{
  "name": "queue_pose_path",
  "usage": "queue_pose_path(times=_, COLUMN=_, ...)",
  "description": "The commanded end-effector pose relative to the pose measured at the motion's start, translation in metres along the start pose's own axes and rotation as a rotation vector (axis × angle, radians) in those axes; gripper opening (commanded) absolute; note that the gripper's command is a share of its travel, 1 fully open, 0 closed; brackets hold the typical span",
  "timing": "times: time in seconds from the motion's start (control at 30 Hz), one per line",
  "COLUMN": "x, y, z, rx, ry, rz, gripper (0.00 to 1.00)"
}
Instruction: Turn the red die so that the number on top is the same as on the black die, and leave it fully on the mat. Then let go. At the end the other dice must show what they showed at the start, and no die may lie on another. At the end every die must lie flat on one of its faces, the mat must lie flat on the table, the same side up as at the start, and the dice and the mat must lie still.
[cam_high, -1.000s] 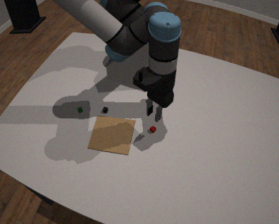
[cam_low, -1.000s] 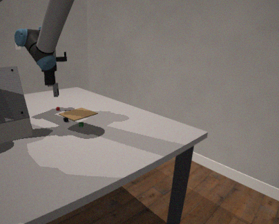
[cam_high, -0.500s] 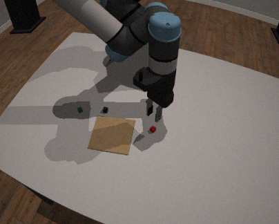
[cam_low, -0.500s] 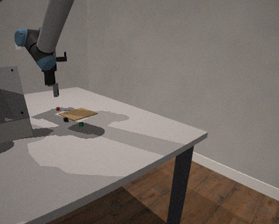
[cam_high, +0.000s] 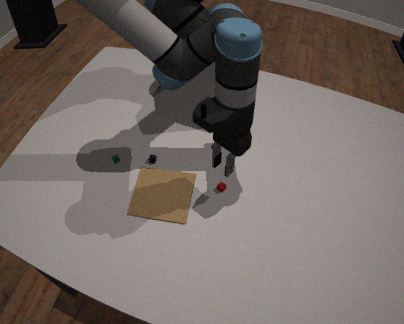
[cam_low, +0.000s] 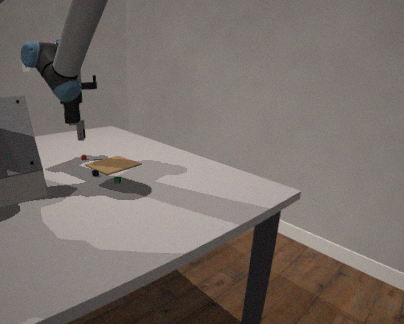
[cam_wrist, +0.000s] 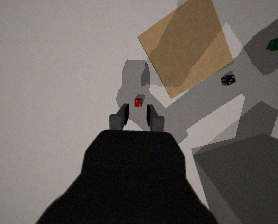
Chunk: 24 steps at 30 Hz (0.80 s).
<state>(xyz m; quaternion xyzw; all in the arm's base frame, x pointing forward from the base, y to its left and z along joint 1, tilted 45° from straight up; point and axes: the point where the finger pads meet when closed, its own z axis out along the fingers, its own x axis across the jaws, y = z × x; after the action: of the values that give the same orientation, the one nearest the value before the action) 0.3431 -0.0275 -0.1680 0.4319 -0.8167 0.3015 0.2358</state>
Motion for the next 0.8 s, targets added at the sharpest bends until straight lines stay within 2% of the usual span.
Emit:
queue_pose_path(times=0.0, x=0.0, y=0.0, z=0.0, rx=0.001, ry=-0.001, rz=0.0, gripper=0.64)
queue_pose_path(times=0.77, x=0.0, y=0.0, z=0.026, rx=0.001, ry=-0.001, rz=0.0, gripper=0.64)
